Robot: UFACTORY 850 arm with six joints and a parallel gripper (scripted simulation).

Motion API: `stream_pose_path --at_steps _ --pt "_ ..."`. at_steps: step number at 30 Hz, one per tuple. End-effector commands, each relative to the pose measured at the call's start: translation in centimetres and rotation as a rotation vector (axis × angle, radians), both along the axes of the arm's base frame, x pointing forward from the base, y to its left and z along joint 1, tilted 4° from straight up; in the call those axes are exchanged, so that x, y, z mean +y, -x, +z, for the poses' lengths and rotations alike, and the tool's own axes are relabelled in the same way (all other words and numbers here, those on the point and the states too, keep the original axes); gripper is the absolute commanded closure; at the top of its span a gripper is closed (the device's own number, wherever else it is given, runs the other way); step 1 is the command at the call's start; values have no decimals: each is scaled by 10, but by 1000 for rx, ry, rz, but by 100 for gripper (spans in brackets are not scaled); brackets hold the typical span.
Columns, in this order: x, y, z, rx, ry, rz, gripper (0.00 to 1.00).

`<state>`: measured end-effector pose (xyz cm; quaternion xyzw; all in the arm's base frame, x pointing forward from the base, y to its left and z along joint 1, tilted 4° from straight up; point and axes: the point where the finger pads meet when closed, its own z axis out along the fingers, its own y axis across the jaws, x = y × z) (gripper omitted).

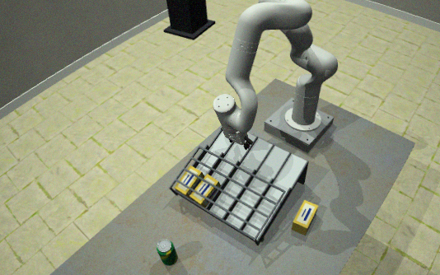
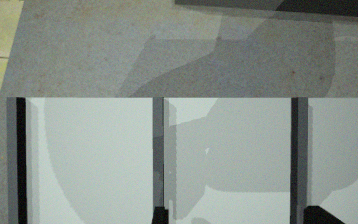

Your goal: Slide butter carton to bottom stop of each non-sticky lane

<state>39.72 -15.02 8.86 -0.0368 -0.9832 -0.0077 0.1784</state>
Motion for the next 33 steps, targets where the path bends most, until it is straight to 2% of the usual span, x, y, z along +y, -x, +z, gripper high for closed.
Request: stream_pose_path --at_steps 1,33 --pt "0 -1 1 -2 1 0 16" --pt "0 -1 1 -2 1 0 13"
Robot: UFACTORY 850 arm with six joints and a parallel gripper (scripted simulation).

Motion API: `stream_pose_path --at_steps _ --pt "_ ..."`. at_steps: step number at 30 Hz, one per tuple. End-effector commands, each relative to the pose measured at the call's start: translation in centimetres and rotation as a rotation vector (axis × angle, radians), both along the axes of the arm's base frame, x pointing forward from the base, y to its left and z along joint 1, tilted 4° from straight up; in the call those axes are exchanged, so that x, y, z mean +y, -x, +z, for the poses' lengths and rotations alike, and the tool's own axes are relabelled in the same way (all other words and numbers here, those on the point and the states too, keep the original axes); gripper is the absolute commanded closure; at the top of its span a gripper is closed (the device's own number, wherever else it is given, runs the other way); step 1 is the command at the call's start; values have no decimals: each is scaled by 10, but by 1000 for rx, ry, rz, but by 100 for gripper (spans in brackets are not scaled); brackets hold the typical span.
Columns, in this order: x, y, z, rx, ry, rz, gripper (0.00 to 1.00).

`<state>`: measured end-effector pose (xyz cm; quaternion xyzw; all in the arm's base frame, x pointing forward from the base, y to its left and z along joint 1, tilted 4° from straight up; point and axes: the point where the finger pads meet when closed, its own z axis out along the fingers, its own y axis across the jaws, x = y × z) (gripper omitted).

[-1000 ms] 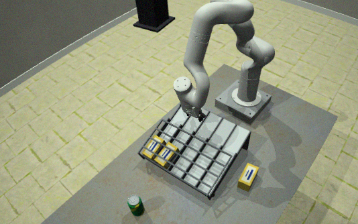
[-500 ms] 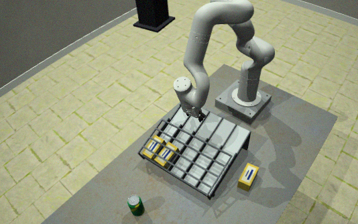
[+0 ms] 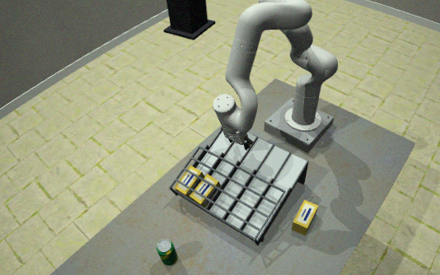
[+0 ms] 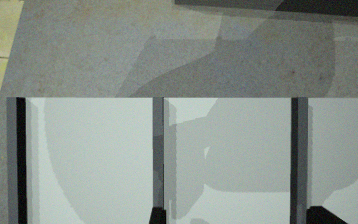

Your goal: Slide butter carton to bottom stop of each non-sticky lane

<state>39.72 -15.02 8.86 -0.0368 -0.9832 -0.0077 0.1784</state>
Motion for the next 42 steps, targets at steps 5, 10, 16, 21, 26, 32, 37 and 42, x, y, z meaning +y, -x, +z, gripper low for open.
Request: stream_pose_path --at_steps 5,10,16,21,26,32,37,42 --pt "0 -1 1 -2 1 0 11" --pt "0 -1 1 -2 1 0 11" --pt "0 -1 1 -2 1 0 11" --pt "0 -1 1 -2 1 0 10" --pt "0 -1 1 -2 1 0 10" --pt "0 -1 1 -2 1 0 10" --pt "0 -1 1 -2 1 0 10" --pt "0 -1 1 -2 1 0 8"
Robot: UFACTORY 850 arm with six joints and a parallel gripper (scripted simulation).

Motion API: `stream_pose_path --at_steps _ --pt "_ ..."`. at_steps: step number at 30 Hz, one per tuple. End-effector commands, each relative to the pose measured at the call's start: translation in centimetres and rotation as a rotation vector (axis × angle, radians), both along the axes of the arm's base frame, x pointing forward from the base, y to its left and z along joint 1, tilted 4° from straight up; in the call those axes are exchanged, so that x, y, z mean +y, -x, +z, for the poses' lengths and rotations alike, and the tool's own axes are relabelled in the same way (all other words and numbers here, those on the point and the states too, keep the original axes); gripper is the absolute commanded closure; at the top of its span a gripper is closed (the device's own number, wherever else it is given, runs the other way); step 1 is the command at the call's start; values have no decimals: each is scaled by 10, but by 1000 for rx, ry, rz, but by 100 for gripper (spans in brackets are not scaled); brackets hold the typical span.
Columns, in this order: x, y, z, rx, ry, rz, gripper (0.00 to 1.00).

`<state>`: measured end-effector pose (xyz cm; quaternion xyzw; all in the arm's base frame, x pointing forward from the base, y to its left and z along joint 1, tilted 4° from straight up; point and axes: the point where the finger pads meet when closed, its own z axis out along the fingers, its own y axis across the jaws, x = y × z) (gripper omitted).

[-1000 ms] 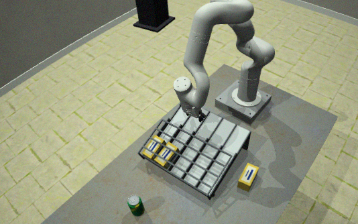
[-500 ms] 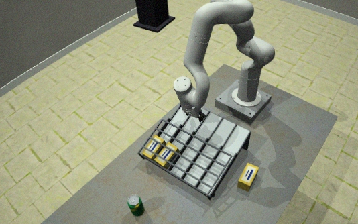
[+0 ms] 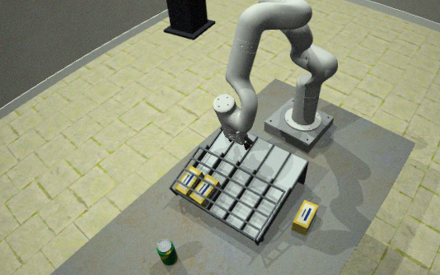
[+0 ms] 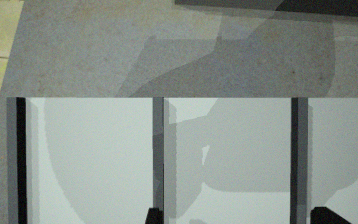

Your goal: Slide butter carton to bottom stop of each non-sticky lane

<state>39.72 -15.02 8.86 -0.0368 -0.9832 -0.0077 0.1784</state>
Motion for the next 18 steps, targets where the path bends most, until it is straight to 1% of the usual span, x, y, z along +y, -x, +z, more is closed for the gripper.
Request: stream_pose_path --at_steps 1,12,13,18 --pt "0 -1 1 -2 1 0 8" --pt "0 -1 1 -2 1 0 8" --pt "0 -1 1 -2 1 0 0" --pt "0 -1 1 -2 1 0 0"
